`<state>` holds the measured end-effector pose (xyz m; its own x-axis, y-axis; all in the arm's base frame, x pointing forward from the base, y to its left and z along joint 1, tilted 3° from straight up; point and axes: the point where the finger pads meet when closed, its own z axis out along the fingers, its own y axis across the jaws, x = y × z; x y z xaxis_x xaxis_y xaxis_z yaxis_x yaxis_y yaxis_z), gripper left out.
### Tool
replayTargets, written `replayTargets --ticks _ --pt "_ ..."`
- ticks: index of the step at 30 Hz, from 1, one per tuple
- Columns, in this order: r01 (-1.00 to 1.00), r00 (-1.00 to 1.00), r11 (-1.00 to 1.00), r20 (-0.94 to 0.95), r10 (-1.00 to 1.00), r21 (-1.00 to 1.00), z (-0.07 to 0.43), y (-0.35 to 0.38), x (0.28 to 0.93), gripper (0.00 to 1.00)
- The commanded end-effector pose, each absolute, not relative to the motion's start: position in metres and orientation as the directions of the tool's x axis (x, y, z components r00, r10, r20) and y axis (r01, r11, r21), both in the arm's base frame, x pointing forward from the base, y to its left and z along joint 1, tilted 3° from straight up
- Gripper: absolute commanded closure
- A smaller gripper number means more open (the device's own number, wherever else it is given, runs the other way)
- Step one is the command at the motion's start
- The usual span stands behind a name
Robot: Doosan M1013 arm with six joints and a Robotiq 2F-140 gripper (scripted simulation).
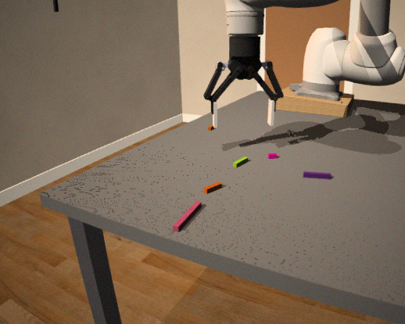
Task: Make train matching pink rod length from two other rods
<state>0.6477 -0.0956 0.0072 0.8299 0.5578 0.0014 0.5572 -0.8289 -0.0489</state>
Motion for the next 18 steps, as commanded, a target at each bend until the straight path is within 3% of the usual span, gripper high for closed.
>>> replayTargets --ticks 1,18 --pt "0.683 0.730 -0.728 0.020 0.683 -0.056 0.0074 -0.0957 0.6479 0.00" --pt "0.692 0.721 -0.720 0.020 0.692 -0.056 0.0074 -0.0957 0.6479 0.00"
